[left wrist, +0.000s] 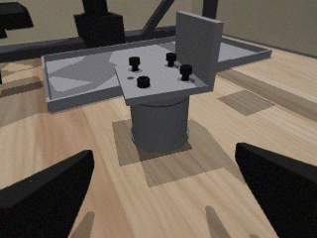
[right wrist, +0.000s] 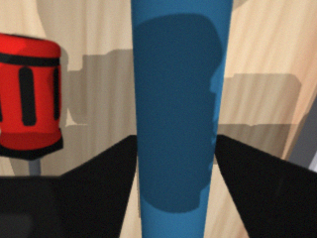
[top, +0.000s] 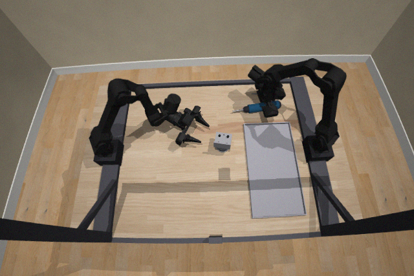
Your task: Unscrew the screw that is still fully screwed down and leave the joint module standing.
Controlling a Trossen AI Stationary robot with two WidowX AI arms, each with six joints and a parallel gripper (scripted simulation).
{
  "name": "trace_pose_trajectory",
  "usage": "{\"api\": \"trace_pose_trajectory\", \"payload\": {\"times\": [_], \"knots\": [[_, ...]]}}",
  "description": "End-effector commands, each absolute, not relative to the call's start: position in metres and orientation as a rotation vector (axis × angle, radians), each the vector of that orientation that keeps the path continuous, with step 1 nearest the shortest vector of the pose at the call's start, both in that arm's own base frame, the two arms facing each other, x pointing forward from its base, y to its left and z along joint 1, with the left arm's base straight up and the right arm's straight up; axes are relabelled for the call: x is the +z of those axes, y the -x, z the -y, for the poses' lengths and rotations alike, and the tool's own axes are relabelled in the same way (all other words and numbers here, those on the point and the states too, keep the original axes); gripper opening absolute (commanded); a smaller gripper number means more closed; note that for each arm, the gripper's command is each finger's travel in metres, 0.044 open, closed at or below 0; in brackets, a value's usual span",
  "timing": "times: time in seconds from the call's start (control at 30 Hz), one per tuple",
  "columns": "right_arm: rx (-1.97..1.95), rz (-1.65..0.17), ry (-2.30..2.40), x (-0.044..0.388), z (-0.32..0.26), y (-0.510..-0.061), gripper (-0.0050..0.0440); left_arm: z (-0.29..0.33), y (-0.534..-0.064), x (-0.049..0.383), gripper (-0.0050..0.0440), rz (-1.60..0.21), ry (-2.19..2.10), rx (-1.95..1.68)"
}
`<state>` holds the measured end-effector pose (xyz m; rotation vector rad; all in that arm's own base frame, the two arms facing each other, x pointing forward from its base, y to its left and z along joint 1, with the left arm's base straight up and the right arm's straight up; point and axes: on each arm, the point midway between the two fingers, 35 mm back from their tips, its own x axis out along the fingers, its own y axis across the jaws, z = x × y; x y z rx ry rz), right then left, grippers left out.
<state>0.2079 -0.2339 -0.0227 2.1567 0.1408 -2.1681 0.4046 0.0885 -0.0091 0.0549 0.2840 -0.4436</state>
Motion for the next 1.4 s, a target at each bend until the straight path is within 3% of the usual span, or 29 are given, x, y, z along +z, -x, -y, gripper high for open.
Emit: {"api": "trace_pose_trajectory", "payload": {"times": [0.0, 0.27, 0.33, 0.43, 1.03, 1.37], "knots": [[-2.148, -0.119, -2.165, -0.019, 0.237, -0.210, 0.0210, -0.087, -0.418, -0.003, 0.0400, -0.259, -0.074, -0.443], [-2.138, -0.112, -2.166, -0.016, 0.238, -0.211, 0.0157, -0.079, -0.435, -0.008, 0.0400, -0.257, -0.074, -0.443], [-2.143, -0.114, -2.165, -0.017, 0.236, -0.209, 0.0109, -0.077, -0.438, -0.009, 0.0400, -0.257, -0.074, -0.443], [-2.142, -0.113, -2.165, -0.017, 0.236, -0.209, 0.0163, -0.074, -0.445, -0.011, 0.0400, -0.257, -0.073, -0.443], [-2.138, -0.112, -2.166, -0.016, 0.238, -0.211, 0.0163, -0.060, -0.474, -0.019, 0.0400, -0.258, -0.071, -0.443], [-2.138, -0.112, -2.166, -0.016, 0.238, -0.211, 0.0163, -0.066, -0.462, -0.007, 0.0400, -0.240, -0.087, -0.444]]}}
